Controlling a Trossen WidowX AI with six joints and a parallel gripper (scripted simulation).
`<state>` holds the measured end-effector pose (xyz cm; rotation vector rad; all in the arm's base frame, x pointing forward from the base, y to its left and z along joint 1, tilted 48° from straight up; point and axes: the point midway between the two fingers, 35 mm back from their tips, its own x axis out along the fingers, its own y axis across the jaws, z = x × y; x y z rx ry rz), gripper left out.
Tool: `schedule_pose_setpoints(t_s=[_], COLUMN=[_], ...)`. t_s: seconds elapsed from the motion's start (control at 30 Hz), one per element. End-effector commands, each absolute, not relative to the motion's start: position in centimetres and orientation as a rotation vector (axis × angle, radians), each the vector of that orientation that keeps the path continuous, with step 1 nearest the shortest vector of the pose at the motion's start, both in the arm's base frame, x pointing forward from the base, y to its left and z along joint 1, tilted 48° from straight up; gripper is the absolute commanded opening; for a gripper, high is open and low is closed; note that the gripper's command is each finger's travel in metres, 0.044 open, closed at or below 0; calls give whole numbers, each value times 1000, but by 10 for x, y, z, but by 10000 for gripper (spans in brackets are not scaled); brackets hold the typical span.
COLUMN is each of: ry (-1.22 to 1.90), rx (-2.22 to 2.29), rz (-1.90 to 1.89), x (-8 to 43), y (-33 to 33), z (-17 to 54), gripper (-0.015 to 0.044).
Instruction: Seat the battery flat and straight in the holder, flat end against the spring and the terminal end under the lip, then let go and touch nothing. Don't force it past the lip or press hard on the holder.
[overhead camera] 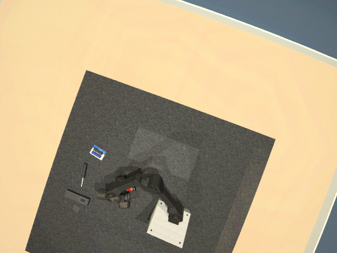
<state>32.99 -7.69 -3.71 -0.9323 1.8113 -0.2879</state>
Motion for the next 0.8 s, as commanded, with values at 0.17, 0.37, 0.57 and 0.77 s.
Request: schedule_pose_setpoints(t_s=[0.17, 0.37, 0.57, 0.77], ry=[1800, 1801, 1801, 1802], rx=[-931, -935, -938, -937], rz=[-280, -278, -277, -277], x=[326, 322, 320, 320], y=[-79, -81, -82, -82], z=[-34, -33, -32, -32], gripper=[59, 59, 59, 59])
